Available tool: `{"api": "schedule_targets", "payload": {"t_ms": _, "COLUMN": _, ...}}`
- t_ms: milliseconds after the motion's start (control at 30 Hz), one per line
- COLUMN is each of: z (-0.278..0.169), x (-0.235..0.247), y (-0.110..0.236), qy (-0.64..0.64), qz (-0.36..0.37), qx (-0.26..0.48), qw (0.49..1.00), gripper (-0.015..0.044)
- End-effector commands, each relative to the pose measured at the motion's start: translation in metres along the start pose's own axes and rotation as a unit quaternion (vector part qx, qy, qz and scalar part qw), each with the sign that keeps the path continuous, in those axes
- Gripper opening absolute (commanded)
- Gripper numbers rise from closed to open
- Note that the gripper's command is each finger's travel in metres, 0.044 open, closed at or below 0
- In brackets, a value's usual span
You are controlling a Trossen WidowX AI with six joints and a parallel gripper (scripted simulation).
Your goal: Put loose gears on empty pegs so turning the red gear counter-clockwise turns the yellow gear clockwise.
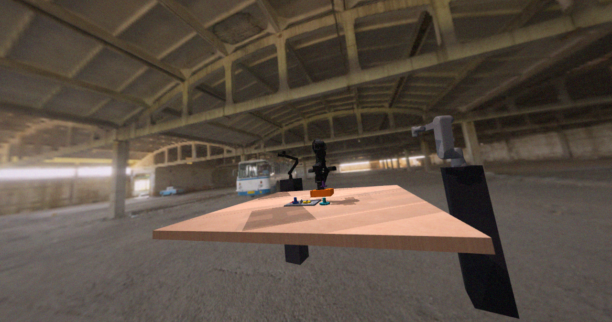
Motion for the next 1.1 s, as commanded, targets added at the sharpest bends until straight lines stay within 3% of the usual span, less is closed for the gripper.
{"api": "schedule_targets", "payload": {"t_ms": 0, "z": -0.001, "x": -0.001, "y": 0.013, "qy": 0.002, "qz": 0.001, "qx": -0.001, "qw": 1.000, "gripper": 0.0000}}
{"api": "schedule_targets", "payload": {"t_ms": 467, "z": -0.006, "x": -0.003, "y": 0.042, "qy": 0.001, "qz": 0.001, "qx": 0.000, "qw": 1.000, "gripper": 0.0000}}
{"api": "schedule_targets", "payload": {"t_ms": 1067, "z": 0.016, "x": -0.042, "y": 0.020, "qy": -0.001, "qz": -0.001, "qx": -0.002, "qw": 1.000, "gripper": 0.0000}}
Point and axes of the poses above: the point midway between the two fingers, 35 mm back from their tips, its own y axis back along the fingers, its own x axis across the jaws, z = x × y, the point moved 2 cm from there along y, back along the fingers, and after that the axes turned 13 degrees about y, right-handed, at the moved point
